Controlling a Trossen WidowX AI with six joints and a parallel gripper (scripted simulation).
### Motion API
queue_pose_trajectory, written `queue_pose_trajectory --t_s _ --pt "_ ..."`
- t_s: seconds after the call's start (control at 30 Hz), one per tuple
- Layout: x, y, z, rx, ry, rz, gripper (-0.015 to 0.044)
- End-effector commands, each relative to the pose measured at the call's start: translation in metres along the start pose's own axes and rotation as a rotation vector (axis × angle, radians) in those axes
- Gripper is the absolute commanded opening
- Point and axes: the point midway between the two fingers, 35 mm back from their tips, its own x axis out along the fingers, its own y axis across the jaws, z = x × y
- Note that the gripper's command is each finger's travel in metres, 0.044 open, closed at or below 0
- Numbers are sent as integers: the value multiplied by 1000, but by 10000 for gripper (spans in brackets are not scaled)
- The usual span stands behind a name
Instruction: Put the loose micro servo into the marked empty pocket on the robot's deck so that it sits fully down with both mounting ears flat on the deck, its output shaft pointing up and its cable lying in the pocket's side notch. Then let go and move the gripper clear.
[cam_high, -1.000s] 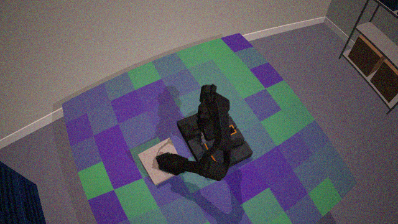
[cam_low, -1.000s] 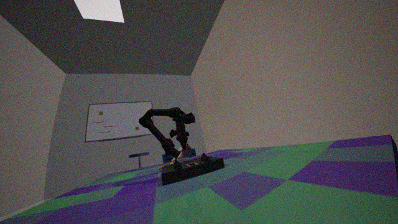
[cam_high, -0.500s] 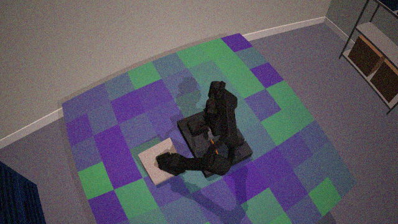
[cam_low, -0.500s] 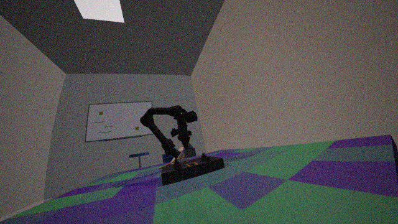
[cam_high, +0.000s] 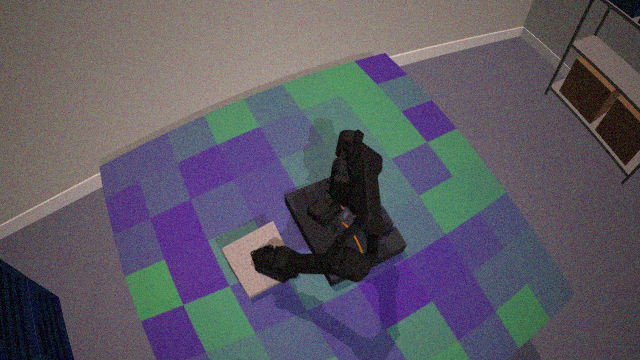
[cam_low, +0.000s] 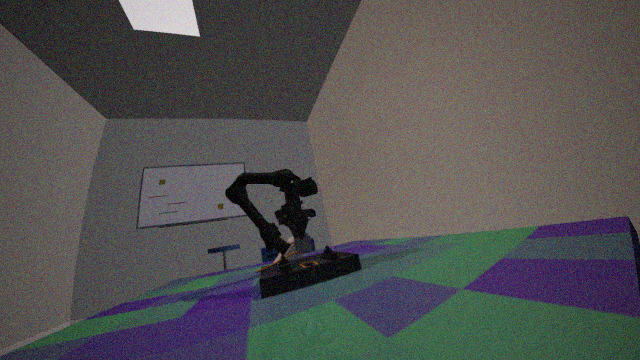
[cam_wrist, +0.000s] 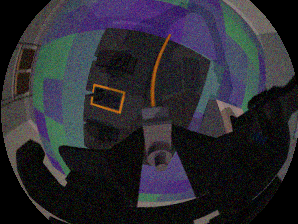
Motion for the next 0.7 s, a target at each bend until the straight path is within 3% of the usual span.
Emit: queue_pose_trajectory --t_s 0.0,0.67 --pt "0 1 1 -162 -3 4 0" --pt "0 1 1 -858 -5 3 0"
